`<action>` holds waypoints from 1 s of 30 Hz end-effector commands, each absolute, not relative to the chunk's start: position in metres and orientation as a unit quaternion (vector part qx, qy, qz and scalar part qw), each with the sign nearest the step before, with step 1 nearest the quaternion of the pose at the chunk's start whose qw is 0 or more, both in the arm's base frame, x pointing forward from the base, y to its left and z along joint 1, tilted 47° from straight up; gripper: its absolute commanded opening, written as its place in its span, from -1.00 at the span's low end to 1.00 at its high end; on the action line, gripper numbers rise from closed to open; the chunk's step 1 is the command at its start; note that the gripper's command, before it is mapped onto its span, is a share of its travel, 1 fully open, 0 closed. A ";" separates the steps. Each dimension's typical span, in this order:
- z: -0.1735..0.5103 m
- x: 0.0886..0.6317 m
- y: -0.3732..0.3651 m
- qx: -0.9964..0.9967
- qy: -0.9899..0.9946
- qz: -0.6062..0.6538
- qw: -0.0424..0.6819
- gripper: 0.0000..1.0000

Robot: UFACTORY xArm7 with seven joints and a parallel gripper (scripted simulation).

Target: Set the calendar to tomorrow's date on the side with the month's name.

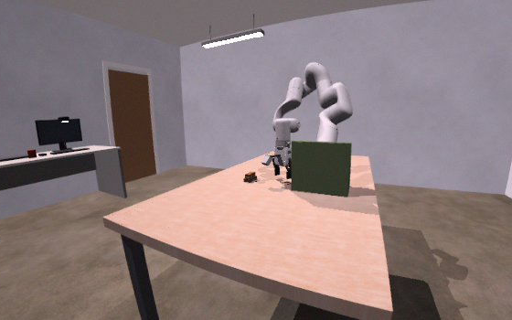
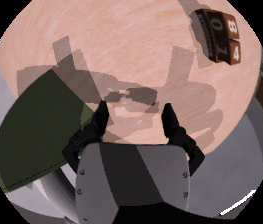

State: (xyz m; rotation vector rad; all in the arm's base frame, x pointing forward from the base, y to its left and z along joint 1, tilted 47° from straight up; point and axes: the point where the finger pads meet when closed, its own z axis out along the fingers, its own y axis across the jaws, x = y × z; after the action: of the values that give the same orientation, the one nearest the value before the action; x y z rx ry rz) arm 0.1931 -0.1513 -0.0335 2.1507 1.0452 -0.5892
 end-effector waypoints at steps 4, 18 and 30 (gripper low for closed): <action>-0.034 0.194 -0.151 0.823 0.401 -0.225 0.333 1.00; -0.022 0.196 -0.138 0.823 0.401 -0.225 0.333 1.00; -0.008 0.198 -0.123 0.823 0.401 -0.225 0.333 1.00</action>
State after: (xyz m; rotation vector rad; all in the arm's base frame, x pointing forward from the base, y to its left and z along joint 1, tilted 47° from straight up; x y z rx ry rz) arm 0.1967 -0.1264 -0.0123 2.1516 1.0465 -0.5884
